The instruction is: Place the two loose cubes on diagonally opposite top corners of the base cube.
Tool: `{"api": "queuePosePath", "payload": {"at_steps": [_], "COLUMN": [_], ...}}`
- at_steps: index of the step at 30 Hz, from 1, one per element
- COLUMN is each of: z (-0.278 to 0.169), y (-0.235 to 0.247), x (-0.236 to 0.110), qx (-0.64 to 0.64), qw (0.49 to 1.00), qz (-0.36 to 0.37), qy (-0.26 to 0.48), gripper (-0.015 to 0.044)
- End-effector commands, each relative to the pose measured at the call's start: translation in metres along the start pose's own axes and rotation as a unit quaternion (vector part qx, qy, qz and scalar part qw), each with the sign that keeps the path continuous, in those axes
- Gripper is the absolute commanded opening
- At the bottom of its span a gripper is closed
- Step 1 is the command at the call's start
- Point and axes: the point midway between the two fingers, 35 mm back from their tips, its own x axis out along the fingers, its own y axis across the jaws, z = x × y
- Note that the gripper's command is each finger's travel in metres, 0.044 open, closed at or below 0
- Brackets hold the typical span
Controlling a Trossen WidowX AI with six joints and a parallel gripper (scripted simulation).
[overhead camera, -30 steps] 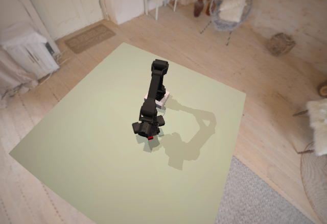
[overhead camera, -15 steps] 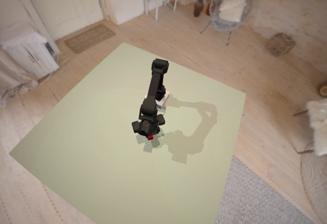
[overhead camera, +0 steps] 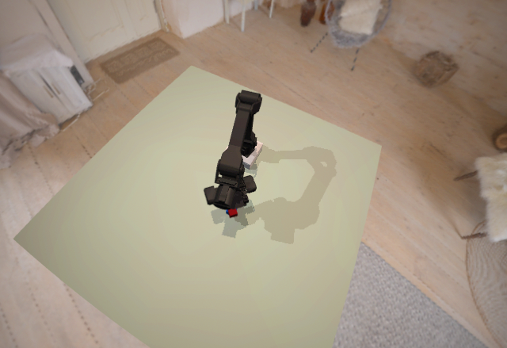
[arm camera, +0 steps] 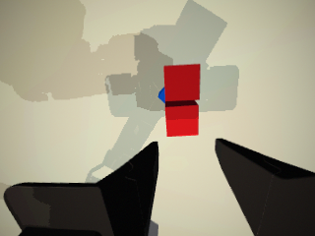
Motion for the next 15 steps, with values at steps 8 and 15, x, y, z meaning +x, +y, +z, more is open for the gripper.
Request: {"api": "queuePosePath", "payload": {"at_steps": [8, 15], "z": [0.0024, 0.0006], "y": [-0.0015, -0.0005], "x": [-0.0068, -0.0116], "qx": [0.000, 0.000], "qw": [1.000, 1.000], "qz": [-0.003, -0.001], "qy": [-0.005, -0.002], "gripper": [0.0205, 0.0362]}}
